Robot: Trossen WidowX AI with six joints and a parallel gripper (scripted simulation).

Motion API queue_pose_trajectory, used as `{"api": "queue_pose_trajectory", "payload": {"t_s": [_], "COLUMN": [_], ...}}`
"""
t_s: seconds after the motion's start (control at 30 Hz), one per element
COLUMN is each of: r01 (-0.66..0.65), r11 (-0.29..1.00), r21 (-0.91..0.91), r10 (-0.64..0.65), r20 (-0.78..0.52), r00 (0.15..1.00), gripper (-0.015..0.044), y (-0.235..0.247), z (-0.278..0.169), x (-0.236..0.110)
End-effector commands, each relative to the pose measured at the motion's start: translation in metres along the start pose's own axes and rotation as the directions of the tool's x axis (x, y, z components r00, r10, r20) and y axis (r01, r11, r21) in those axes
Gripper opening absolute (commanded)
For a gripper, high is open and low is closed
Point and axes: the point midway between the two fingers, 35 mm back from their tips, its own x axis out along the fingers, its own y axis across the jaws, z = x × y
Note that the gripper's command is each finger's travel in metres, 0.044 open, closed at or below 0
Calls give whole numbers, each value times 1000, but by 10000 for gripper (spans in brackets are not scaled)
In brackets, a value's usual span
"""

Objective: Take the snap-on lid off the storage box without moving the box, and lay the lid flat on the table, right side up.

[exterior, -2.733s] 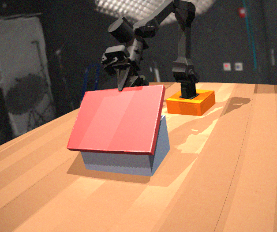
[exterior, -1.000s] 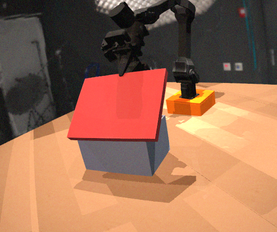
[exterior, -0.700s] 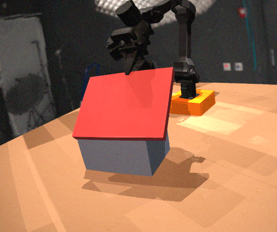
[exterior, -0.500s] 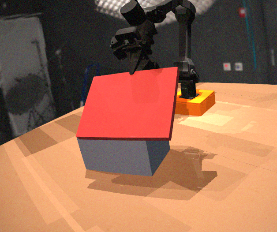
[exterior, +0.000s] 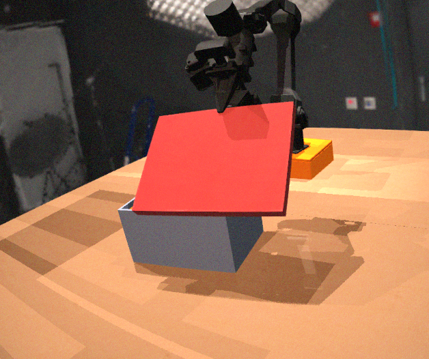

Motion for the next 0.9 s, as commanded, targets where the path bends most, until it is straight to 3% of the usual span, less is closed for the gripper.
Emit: {"api": "queue_pose_trajectory", "payload": {"t_s": [0.0,0.87], "r01": [-10,-10], "r11": [1000,1000], "r21": [4,9], "r10": [10,10], "r20": [2,-2], "r00": [1000,1000], "gripper": [0,0], "y": [1,-3], "z": [-7,-59], "x": [-3,-8]}}
